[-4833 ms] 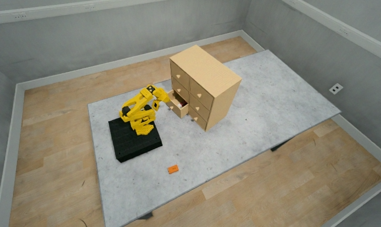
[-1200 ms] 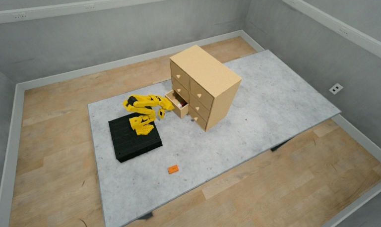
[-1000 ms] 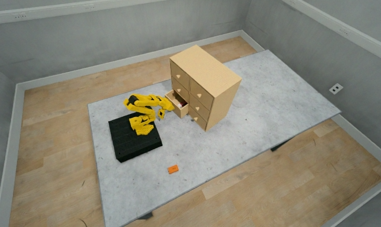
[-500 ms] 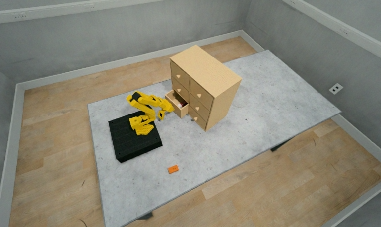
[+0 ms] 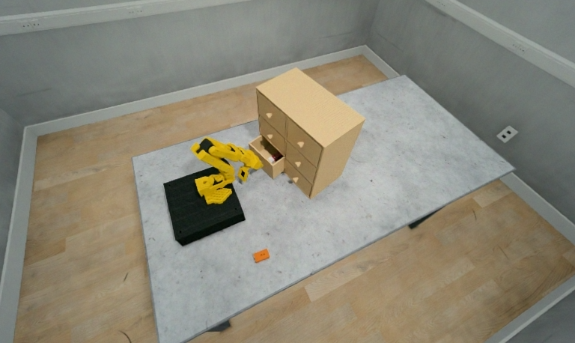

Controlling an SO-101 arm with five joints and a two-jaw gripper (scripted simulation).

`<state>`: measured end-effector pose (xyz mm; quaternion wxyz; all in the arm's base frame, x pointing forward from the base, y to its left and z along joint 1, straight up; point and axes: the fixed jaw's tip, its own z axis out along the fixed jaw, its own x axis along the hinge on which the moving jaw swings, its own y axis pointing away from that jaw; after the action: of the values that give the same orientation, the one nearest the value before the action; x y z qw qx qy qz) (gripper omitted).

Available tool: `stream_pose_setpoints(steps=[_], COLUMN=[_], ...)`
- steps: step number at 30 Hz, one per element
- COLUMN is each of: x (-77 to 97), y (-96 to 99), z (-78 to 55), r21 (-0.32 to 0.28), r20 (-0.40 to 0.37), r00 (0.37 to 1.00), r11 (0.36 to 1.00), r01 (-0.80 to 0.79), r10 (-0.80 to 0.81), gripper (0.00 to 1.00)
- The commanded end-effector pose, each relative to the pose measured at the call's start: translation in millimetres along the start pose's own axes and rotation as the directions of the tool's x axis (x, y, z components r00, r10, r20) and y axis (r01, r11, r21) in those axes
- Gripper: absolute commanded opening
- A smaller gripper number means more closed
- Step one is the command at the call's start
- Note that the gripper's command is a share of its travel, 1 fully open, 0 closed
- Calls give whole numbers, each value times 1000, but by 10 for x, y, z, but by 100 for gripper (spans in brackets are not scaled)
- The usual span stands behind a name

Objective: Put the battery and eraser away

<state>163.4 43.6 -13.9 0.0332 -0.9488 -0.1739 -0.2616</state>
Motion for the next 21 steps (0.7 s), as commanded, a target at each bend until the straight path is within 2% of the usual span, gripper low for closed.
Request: stream_pose_setpoints(steps=[1,21], x=[-25,-50], y=[-15,-26], z=[6,14], r21=[5,8], r20=[9,9], r00=[1000,1000], r11=[1000,1000], r01=[-2,4], r10=[2,-4], gripper=[21,21])
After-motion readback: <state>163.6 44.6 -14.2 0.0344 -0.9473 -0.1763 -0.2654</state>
